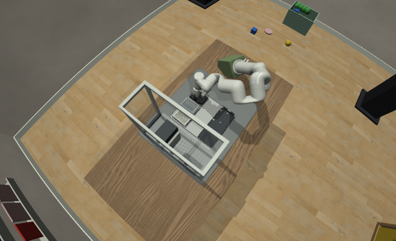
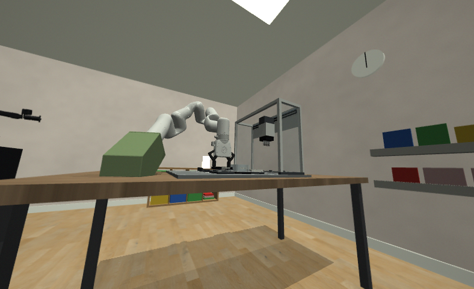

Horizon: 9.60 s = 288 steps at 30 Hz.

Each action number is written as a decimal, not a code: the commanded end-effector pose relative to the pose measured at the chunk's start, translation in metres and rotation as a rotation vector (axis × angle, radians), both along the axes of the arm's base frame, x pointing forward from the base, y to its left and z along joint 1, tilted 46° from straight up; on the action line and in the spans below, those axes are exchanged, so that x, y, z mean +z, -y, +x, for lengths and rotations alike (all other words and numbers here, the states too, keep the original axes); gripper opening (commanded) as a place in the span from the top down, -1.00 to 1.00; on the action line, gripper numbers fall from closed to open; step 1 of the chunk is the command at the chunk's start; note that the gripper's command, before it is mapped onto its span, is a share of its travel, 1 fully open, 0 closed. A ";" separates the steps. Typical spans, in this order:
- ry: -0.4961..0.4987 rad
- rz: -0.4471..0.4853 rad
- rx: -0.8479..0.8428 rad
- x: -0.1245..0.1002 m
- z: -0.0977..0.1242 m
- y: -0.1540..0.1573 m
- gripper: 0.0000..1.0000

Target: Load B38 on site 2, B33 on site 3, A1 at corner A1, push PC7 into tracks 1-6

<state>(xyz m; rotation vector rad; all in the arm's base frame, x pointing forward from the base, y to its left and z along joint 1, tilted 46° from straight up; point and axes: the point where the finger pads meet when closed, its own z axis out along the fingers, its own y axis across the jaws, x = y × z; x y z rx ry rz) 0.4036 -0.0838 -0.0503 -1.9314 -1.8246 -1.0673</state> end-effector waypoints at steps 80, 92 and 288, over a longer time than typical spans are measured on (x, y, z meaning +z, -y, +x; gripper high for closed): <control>0.002 -0.002 -0.001 0.068 -0.030 0.065 1.00; 0.002 -0.002 -0.001 0.070 -0.031 0.067 1.00; 0.000 0.001 -0.005 0.239 0.191 -0.164 1.00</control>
